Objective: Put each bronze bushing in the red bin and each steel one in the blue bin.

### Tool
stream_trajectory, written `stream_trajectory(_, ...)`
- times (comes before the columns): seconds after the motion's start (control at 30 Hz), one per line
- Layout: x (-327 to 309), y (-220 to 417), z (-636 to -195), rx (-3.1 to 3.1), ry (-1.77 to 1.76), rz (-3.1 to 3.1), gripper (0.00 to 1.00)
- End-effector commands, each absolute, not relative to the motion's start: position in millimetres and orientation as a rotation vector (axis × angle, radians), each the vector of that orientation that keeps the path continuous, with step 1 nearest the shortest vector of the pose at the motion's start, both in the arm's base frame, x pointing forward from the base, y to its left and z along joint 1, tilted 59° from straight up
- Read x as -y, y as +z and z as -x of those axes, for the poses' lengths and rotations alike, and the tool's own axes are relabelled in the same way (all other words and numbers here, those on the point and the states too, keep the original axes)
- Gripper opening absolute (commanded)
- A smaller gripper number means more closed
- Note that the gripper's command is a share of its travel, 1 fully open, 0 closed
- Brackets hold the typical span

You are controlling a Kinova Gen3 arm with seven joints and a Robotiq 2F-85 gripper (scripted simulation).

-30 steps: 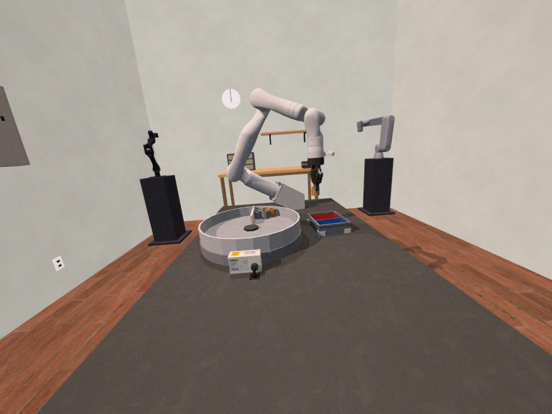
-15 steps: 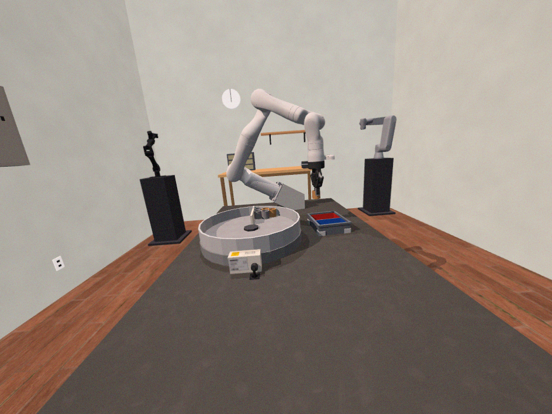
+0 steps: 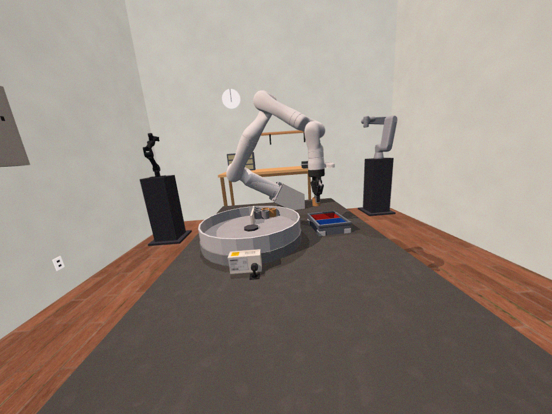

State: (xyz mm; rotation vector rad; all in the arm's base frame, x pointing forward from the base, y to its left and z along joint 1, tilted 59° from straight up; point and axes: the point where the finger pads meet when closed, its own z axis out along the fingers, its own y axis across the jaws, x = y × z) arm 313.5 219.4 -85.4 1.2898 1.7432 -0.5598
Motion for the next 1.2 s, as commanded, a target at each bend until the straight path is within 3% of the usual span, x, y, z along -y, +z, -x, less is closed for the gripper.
stream_trajectory(0.0, -206.4, -91.2, -317.9, -1.735, -0.57, -1.291, 0.0)
stream_trajectory(1.17, -175.7, -111.5, -332.7, -1.735, -0.57, -1.291, 0.0)
